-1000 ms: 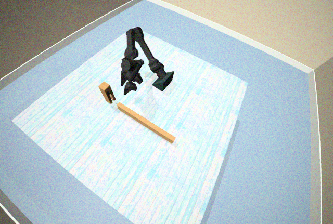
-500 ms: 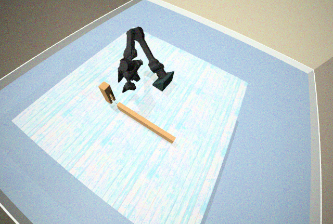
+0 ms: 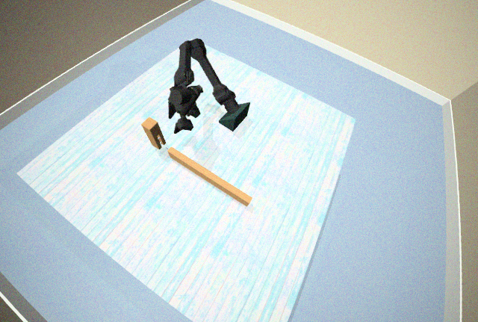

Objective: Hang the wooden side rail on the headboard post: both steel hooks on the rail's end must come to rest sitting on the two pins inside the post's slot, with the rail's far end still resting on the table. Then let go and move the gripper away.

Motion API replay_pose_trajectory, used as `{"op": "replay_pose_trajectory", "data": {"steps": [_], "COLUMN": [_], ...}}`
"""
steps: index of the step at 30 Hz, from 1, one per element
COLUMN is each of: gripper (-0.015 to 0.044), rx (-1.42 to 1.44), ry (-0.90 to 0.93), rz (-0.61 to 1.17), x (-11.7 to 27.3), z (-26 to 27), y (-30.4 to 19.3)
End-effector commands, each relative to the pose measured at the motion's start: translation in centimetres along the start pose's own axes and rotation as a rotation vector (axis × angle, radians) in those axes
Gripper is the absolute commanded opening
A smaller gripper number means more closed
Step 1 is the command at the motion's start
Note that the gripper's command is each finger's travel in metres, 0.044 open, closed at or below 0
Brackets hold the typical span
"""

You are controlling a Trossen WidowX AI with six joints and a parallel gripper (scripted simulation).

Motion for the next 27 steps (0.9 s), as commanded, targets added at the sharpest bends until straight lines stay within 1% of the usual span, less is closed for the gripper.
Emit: {"op": "replay_pose_trajectory", "data": {"steps": [1, 10, 19, 27], "gripper": [0.044, 0.044, 0.044, 0.044], "rx": [-0.051, -0.199, -0.348, -0.371], "ry": [0.009, 0.081, 0.202, 0.226], "rz": [-0.042, -0.164, -0.263, -0.276], "x": [-0.1, -0.7, -1.6, -1.8], "z": [-0.6, -2.3, -4.0, -4.2], "y": [-1.5, -5.1, -8.0, -8.3]}}
Point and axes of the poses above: the point midway between the two fingers, 35 mm back from their tips, its own x axis back along the fingers, its own z axis across the jaws, y = z × x, the point moved 9 cm from there along x, back along the fingers, and after that the axes turned 4 degrees about x, right-handed, at the moved point
